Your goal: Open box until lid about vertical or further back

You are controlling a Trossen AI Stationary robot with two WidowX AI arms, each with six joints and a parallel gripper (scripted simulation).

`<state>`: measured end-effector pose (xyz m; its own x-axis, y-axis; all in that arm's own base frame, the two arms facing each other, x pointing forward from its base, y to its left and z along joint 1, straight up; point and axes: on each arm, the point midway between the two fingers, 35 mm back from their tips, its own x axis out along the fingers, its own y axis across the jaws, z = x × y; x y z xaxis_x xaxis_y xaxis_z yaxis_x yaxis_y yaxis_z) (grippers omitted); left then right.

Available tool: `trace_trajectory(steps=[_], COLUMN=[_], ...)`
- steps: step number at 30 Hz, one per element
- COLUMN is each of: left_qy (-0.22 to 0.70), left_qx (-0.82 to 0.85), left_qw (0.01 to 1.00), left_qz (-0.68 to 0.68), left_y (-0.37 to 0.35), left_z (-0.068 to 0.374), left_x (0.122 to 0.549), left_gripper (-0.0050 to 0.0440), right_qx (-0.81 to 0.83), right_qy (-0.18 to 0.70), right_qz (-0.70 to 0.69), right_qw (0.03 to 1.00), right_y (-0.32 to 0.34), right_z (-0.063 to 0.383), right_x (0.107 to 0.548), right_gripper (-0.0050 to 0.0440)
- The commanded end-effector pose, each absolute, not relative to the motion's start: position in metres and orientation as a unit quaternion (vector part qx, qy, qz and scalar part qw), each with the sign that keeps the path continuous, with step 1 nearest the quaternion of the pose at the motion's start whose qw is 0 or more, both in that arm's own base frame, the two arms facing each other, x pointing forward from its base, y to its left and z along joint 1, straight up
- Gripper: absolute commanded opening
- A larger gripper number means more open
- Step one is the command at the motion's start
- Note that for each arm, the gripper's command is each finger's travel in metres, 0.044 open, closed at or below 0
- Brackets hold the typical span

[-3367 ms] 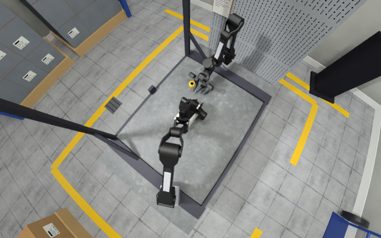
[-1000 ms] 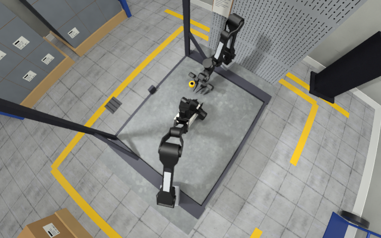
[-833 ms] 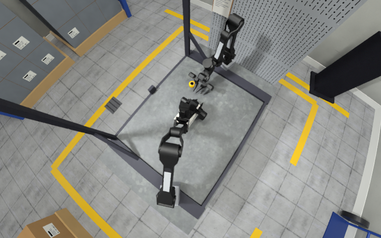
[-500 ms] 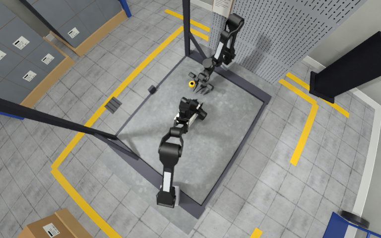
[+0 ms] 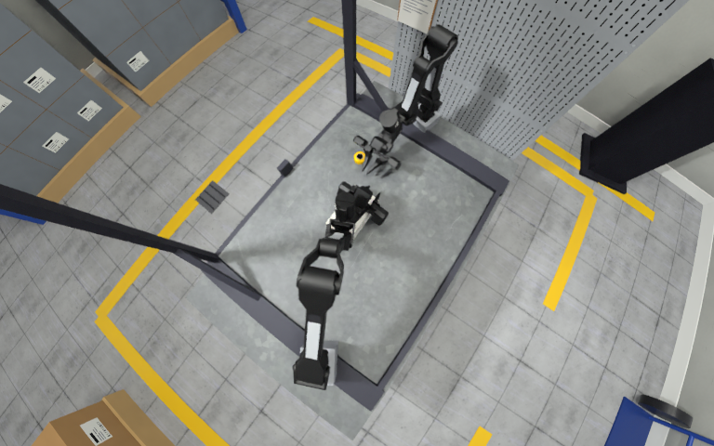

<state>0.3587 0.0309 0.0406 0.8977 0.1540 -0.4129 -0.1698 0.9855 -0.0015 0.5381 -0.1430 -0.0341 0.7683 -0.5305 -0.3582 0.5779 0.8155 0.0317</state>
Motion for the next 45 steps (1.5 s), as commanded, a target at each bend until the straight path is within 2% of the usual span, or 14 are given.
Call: trace_trajectory(steps=[1,10,21,45], left_qy=[0.208,0.208,0.206,0.205], left_qx=[-0.019,-0.019,-0.023,-0.022], left_qw=[0.974,0.974,0.973,0.974], left_qz=[0.085,0.085,0.1,0.098], left_y=[0.032,0.032,0.042,0.039], left_z=[0.042,0.042,0.014,0.014], left_x=[0.36,0.36,0.418,0.418], left_gripper=[0.008,0.008,0.008,0.008], right_qx=[0.069,0.069,0.069,0.069], right_qy=[0.202,0.202,0.202,0.21], right_qz=[-0.291,-0.291,-0.291,-0.291], right_qw=[0.933,0.933,0.933,0.931], right_y=[-0.142,-0.142,-0.142,-0.143], right_z=[-0.061,-0.061,-0.061,-0.07], right_x=[0.529,0.529,0.529,0.525], right_gripper=[0.0193,0.0193,0.0193,0.0193])
